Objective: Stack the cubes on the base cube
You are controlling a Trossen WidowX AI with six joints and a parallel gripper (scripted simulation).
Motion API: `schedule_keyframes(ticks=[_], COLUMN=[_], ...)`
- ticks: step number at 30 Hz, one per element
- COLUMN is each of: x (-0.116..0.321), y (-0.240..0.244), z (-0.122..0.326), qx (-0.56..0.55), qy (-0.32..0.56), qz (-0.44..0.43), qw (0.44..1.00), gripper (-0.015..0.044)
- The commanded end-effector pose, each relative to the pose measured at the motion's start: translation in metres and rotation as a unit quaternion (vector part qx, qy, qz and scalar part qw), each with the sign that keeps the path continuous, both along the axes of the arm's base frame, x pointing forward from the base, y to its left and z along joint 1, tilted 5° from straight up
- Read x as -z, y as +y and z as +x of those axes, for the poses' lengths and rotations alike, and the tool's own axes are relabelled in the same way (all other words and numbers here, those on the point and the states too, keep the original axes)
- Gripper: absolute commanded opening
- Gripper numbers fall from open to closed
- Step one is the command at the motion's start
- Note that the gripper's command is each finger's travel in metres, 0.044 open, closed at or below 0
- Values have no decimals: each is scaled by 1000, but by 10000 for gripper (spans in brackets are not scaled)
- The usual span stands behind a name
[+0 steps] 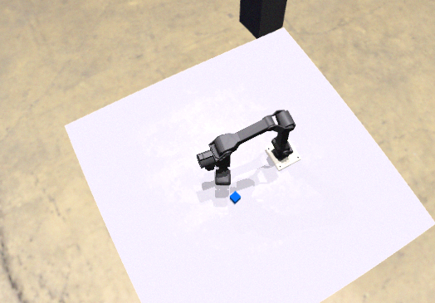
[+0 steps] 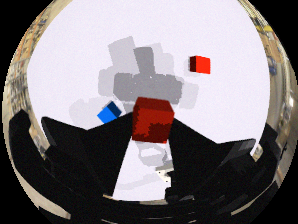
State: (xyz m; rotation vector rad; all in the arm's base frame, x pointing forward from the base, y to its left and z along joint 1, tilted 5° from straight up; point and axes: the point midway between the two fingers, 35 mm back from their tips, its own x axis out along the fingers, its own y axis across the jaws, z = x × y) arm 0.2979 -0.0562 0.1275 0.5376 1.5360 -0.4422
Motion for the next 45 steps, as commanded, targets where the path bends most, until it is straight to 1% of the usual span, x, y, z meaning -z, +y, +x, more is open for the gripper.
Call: schedule_keyframes(ticks=[1,17,33,45], x=[3,16,29,29], y=[13,65,114,116], z=[0,0,-9,-10], qx=[0,-8,-16,-16], qy=[0,0,0,0], qz=[2,5,8,8], qw=[1000,1000,1000,1000], gripper=[105,105,105,105])
